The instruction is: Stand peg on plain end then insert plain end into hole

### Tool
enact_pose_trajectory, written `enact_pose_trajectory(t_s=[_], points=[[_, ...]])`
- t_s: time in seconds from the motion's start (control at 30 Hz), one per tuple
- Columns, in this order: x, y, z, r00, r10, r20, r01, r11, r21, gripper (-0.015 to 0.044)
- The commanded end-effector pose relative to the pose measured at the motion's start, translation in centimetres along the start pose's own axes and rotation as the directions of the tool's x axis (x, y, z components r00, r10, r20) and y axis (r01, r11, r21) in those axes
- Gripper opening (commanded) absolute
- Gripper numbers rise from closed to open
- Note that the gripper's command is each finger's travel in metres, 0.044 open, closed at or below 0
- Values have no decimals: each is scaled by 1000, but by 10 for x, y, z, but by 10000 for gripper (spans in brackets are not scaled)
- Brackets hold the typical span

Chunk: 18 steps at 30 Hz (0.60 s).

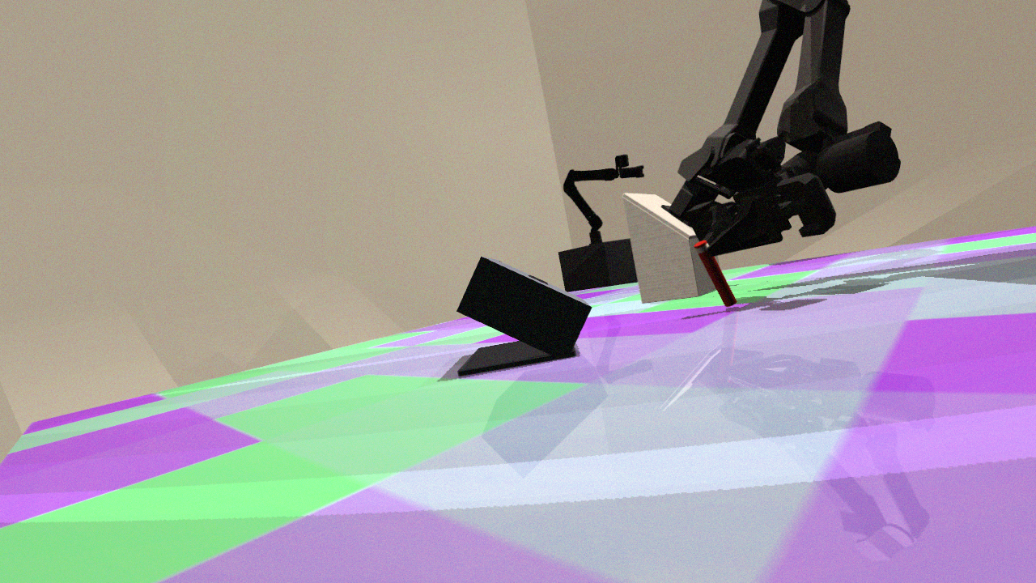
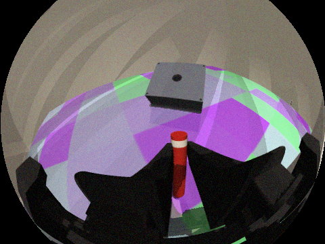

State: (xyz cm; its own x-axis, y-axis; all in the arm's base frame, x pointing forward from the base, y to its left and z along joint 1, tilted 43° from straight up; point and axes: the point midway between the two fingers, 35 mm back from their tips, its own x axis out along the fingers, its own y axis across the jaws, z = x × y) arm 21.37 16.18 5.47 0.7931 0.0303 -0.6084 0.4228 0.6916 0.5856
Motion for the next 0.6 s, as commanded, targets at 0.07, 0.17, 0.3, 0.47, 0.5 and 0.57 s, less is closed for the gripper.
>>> enact_pose_trajectory(t_s=[0.07,0.17,0.3,0.47,0.5,0.57], points=[[-4,1,-2,998,1,63,-2,1000,4,49],[-6,1,-3,996,1,89,-2,1000,5,49],[-8,1,-4,992,1,123,-1,1000,5,49],[-11,1,-6,986,0,166,-1,1000,5,49],[-11,1,-7,985,0,175,-1,1000,5,49],[-12,1,-7,981,0,192,-1,1000,5,49]])
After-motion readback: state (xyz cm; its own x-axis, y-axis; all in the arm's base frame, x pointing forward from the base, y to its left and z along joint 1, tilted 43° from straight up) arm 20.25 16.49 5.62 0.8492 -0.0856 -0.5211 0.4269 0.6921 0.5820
